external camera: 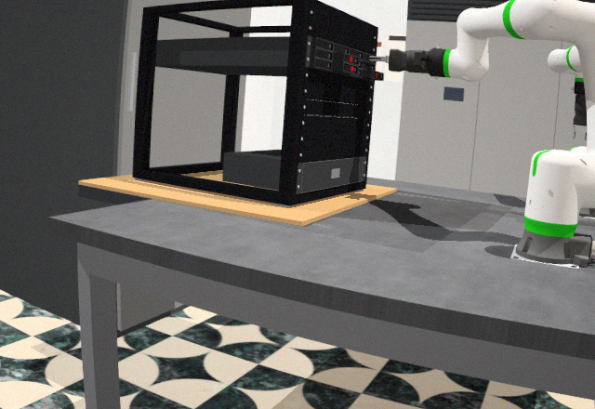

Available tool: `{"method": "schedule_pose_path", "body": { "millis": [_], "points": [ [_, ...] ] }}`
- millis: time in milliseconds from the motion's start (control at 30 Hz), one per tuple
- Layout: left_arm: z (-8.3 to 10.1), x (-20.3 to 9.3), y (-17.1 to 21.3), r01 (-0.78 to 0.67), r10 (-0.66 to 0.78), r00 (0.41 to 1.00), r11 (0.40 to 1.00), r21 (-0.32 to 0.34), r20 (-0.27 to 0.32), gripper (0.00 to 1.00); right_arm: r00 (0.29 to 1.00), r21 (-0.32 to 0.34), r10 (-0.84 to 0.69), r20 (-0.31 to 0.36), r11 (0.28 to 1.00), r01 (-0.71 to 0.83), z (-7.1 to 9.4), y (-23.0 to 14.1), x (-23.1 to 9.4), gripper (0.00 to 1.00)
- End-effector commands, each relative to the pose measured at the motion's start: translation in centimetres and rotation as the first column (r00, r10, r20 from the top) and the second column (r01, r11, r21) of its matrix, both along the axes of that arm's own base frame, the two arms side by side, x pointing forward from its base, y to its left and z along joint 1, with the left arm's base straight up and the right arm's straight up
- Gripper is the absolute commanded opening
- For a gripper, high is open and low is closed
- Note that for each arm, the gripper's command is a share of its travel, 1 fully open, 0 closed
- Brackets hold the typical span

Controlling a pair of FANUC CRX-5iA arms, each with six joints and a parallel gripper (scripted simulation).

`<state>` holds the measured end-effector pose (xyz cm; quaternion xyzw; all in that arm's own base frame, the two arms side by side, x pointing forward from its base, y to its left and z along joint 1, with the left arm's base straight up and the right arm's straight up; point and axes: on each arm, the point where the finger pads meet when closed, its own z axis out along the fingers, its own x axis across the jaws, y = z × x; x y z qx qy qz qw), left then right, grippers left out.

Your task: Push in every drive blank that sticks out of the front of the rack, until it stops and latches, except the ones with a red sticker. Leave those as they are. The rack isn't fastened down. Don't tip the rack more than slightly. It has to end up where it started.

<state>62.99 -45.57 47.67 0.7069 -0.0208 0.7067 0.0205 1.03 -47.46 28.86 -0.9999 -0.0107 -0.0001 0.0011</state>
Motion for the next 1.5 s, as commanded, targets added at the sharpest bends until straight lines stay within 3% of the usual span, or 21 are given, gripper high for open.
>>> {"method": "schedule_pose_path", "body": {
  "millis": [0,1467],
  "points": [
    [0.18,-0.01,0.03,0.0,0.0,1.0,1.0,-0.002,0.002,0.0,1.0,-0.002,0.0,0.0,1.0,0.0,0.1,-0.03,-0.02,1.0],
    [0.18,0.39,0.0,0.0,0.0,1.0,1.0,-0.002,0.002,0.0,1.0,-0.002,0.0,0.0,1.0,0.0,0.1,-0.03,-0.02,1.0]
  ]
}}
